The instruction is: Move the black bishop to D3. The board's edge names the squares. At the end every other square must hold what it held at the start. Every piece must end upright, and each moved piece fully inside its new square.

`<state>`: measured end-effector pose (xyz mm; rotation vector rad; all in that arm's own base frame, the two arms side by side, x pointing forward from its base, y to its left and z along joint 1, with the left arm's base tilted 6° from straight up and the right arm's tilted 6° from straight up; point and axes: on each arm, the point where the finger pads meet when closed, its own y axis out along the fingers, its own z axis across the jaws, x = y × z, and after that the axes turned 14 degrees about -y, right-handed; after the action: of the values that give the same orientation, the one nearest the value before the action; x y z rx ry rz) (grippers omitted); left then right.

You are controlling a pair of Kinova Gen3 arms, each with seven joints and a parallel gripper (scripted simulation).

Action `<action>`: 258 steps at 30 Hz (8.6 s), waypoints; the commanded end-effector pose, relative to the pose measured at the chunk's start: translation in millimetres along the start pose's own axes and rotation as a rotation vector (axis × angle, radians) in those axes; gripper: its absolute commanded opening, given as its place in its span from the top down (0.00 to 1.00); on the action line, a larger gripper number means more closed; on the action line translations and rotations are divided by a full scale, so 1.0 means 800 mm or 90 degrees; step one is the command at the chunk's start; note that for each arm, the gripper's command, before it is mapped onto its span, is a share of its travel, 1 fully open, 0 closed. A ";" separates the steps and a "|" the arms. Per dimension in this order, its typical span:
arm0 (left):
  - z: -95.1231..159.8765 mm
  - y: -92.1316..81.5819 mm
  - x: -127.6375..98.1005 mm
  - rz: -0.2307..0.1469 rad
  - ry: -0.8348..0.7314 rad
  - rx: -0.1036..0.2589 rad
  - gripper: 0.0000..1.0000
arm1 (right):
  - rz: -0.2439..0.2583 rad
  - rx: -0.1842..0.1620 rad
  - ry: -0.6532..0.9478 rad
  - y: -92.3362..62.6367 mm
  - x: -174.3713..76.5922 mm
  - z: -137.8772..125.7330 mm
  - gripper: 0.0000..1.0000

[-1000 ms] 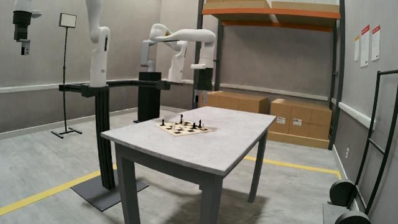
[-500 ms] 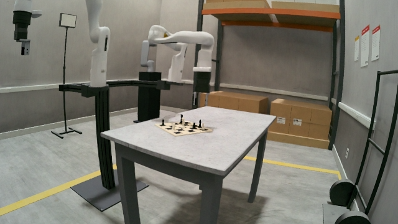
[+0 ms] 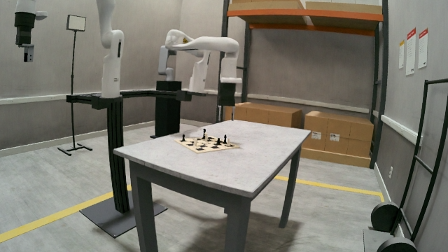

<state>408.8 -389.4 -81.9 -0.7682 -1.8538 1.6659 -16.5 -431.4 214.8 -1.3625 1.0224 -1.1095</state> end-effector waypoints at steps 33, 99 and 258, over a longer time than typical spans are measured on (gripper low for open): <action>-0.002 0.003 0.001 0.001 -0.077 -0.001 0.27 | -0.001 0.000 0.000 -0.001 0.001 0.000 0.00; -0.001 0.067 0.000 0.000 -0.078 -0.001 0.27 | -0.001 0.000 0.000 -0.001 0.001 0.000 0.00; 0.154 -0.011 0.003 0.000 0.153 -0.001 1.00 | -0.001 0.000 0.000 -0.001 0.001 0.000 0.00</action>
<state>318.4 -473.2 -86.7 -0.9235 -1.6884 1.4990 -16.5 -431.4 214.8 -1.3625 1.0224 -1.1095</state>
